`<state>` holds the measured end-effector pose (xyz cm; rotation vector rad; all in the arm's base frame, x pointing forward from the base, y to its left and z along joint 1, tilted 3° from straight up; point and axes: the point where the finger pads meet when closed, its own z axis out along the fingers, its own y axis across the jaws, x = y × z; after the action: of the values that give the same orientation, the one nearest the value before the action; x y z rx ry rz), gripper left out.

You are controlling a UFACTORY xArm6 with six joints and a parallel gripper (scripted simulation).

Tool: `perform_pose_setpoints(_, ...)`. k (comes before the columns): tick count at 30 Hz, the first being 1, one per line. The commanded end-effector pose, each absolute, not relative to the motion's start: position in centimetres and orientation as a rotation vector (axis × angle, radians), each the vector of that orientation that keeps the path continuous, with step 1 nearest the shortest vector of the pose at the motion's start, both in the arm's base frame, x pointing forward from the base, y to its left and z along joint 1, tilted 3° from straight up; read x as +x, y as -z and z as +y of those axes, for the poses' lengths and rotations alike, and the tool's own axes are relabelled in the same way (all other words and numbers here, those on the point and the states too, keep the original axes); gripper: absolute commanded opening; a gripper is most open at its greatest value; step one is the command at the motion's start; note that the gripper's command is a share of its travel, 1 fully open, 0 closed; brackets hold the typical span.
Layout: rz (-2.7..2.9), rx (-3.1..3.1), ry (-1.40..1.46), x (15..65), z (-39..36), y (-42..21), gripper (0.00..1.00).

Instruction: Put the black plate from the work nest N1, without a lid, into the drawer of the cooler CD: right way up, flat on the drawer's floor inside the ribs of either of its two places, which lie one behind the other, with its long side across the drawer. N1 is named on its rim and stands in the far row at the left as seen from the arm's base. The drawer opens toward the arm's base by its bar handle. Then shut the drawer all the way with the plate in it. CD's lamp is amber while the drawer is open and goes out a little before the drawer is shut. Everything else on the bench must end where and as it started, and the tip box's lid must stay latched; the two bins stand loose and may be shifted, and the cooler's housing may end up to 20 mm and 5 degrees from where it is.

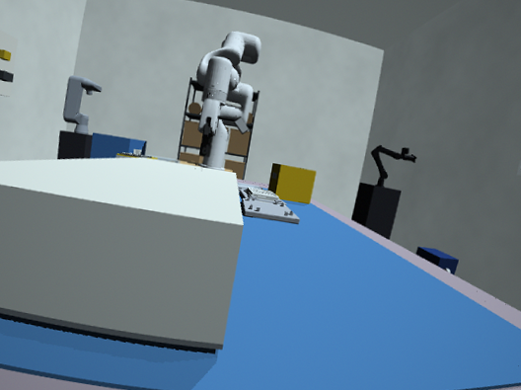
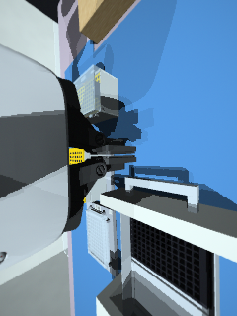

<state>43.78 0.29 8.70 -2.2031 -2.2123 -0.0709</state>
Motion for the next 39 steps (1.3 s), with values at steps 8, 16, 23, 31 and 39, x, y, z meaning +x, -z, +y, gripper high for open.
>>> perform_pose_setpoints(8,-2.215,-2.205,0.076,44.0,0.3,-7.5,0.00)
perform_pose_setpoints(16,-2.215,-2.205,0.076,44.0,0.4,-6.2,0.00)
perform_pose_setpoints(23,-2.215,-2.205,0.076,44.0,0.4,-5.3,0.00)
perform_pose_setpoints(31,-2.215,-2.205,0.076,44.0,0.5,-4.0,0.00)
perform_pose_setpoints(39,-2.215,-2.205,0.076,44.1,0.6,-3.0,0.00)
